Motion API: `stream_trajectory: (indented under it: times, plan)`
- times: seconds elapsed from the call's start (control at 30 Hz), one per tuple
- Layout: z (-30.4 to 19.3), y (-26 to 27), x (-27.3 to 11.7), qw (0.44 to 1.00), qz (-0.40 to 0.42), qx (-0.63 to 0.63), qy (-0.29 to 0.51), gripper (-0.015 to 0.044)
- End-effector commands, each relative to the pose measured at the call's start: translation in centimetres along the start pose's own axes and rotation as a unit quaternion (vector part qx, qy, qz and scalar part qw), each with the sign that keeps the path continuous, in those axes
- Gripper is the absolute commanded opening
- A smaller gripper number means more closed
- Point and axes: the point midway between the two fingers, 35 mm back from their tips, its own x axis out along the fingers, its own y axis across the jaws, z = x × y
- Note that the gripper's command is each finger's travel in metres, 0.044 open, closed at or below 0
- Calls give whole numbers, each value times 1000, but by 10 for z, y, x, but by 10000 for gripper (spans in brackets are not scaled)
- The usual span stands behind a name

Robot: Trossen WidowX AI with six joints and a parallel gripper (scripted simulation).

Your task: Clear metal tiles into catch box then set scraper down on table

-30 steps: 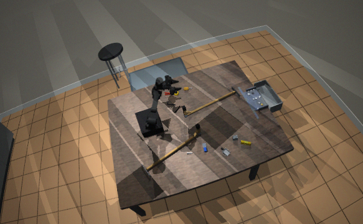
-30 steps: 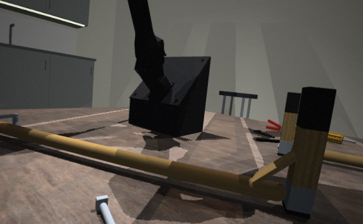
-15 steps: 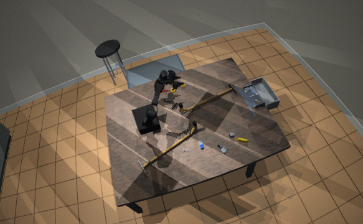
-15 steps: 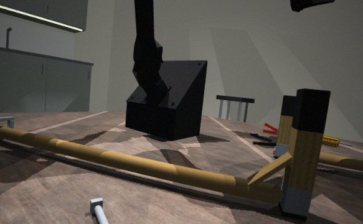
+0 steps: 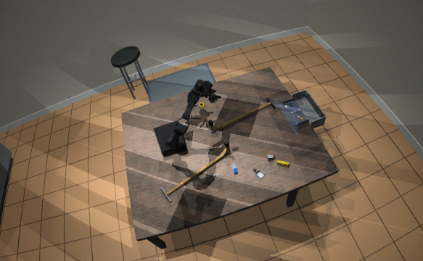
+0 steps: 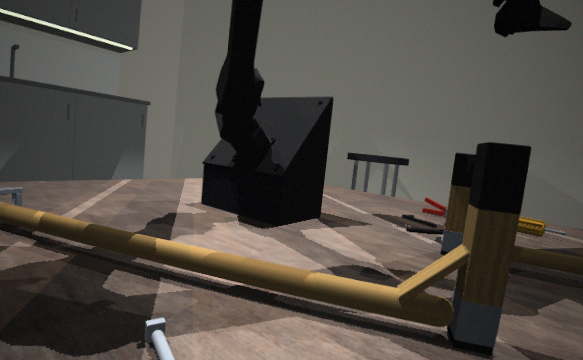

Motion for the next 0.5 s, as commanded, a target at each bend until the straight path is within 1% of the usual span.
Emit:
stream_trajectory:
  times: [0.0,0.47]
  plan:
    - [-4,7,19,1000,11,-10,19,440]
    - [-22,16,74,995,44,-35,82,440]
